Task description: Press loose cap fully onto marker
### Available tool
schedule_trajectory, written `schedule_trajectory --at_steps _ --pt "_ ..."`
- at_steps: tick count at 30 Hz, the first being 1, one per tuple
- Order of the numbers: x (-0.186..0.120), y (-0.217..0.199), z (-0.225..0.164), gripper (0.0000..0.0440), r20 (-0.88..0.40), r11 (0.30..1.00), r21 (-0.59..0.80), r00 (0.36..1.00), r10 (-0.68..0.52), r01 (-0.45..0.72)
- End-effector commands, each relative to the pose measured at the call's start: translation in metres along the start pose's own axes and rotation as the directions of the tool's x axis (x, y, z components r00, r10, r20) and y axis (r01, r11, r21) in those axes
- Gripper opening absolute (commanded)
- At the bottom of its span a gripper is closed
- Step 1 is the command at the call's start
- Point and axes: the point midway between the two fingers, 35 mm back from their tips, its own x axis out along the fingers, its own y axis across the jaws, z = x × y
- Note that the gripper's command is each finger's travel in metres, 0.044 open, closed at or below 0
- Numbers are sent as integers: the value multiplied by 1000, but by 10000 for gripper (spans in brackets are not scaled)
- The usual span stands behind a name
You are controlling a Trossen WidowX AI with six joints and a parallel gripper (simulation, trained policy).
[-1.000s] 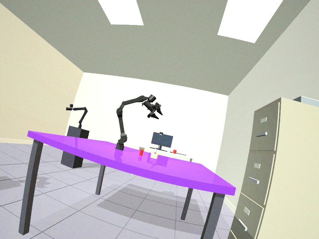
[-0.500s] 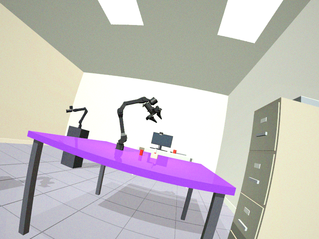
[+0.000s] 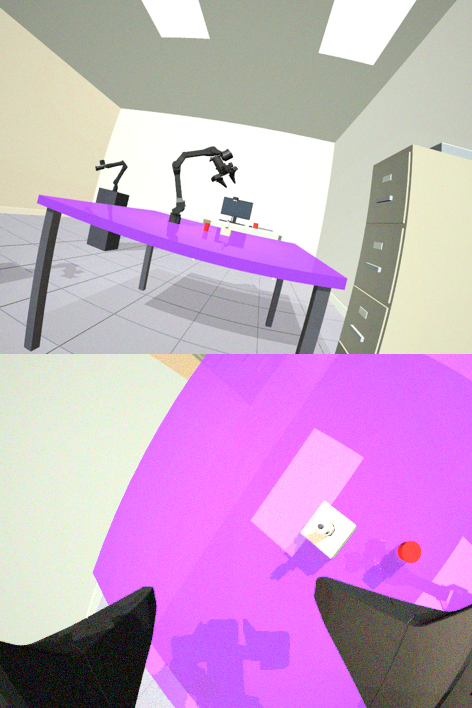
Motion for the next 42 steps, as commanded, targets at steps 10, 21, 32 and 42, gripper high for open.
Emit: schedule_trajectory --at_steps 10,21,32,42 --pt "21 -22 0 333 -37 989 60 991 -130 133" --pt "34 -41 1 332 -69 965 108 970 -232 238" --pt "47 -59 1 331 -106 928 152 939 -328 341" --pt "57 -76 1 331 -145 883 186 901 -409 431"
